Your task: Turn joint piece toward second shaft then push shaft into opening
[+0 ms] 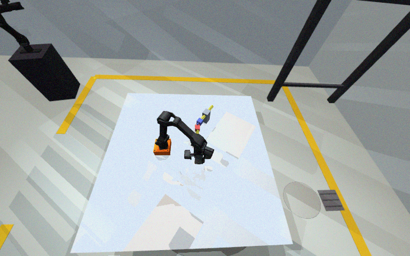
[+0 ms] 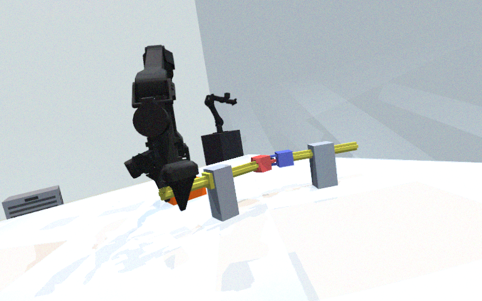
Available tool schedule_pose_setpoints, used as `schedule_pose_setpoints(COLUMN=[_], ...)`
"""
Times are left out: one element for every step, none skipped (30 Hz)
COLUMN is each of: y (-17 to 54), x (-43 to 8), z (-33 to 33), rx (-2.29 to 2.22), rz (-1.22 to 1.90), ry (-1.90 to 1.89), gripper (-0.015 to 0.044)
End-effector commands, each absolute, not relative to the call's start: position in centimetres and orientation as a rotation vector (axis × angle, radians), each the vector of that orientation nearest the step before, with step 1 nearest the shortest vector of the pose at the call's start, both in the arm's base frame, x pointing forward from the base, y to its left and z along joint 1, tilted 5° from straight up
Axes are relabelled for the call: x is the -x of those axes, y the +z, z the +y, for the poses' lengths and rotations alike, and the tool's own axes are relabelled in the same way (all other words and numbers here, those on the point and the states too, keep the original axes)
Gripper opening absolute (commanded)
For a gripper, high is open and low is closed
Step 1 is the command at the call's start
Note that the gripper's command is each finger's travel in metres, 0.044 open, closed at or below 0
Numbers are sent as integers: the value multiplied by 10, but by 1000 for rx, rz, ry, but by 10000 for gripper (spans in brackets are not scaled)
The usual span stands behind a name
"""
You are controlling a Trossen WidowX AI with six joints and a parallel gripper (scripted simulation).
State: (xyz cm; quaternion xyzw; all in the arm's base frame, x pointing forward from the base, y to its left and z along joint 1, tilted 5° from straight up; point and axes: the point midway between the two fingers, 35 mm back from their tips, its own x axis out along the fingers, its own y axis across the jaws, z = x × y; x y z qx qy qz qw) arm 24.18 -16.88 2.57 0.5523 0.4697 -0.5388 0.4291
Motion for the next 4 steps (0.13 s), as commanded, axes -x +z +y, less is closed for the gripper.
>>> schedule_pose_setpoints(y=[44, 51, 54, 54], x=[-243, -243, -243, -243], z=[-170, -170, -170, -170], rx=[-1381, -1382, -1383, -1383], rz=[1172, 1171, 1171, 1171], ry=[-1338, -1338, -1338, -1338], gripper=[440, 440, 440, 440])
